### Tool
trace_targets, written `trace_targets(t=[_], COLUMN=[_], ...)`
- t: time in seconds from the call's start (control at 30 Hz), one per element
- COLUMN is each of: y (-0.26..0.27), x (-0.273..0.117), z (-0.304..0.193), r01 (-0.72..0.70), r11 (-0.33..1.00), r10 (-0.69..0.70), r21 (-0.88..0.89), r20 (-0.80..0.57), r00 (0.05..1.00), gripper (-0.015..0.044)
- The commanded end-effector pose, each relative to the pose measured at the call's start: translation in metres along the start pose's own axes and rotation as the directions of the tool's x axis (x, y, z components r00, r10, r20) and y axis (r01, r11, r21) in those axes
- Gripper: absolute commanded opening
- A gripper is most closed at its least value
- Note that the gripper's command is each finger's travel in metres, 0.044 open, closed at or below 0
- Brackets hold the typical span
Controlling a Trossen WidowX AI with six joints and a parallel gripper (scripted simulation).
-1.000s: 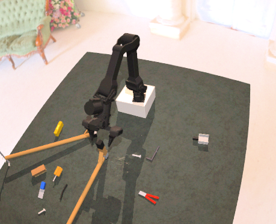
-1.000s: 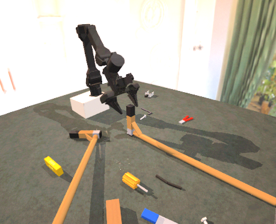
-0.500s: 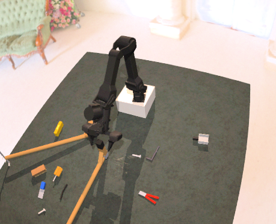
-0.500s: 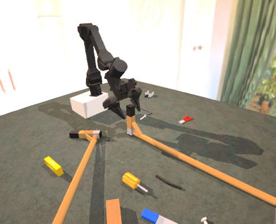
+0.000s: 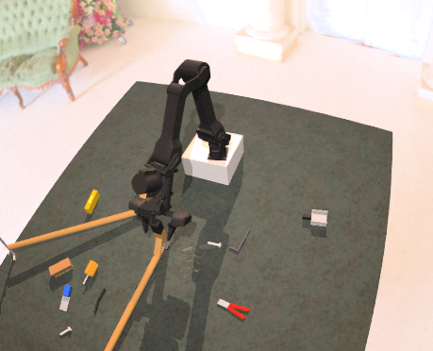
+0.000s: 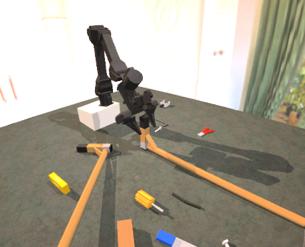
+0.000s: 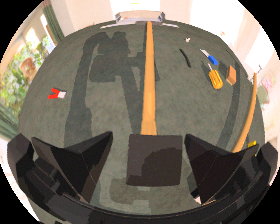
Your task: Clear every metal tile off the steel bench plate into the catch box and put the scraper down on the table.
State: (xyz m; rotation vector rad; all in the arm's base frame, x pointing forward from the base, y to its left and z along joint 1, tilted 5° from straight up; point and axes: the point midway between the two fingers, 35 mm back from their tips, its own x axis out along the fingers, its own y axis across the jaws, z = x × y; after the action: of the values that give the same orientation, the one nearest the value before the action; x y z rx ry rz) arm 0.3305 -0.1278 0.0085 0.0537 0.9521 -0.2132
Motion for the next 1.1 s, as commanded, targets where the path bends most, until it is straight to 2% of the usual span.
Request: trace_targets(t=[0.0, 0.23, 0.47, 0.53, 1.07], y=[0.0, 0.0, 0.0, 0.0, 0.011], x=[-0.001, -0.001, -0.001, -0.001, -0.002], z=[0.0, 0.0, 0.0, 0.0, 0.001], r01=[0.0, 0.0, 0.0, 0.0, -0.003], r11=[1.0, 1.0, 1.0, 1.0, 1.0], r10=[0.0, 0.0, 0.0, 0.0, 0.003], r21=[0.0, 0.0, 0.0, 0.0, 0.002], r20=[0.001, 0.001, 0.001, 0.001, -0.003], r00=[1.0, 1.0, 1.0, 1.0, 1.0], gripper=[0.0282, 0.0099, 0.0052, 0.0, 0.0])
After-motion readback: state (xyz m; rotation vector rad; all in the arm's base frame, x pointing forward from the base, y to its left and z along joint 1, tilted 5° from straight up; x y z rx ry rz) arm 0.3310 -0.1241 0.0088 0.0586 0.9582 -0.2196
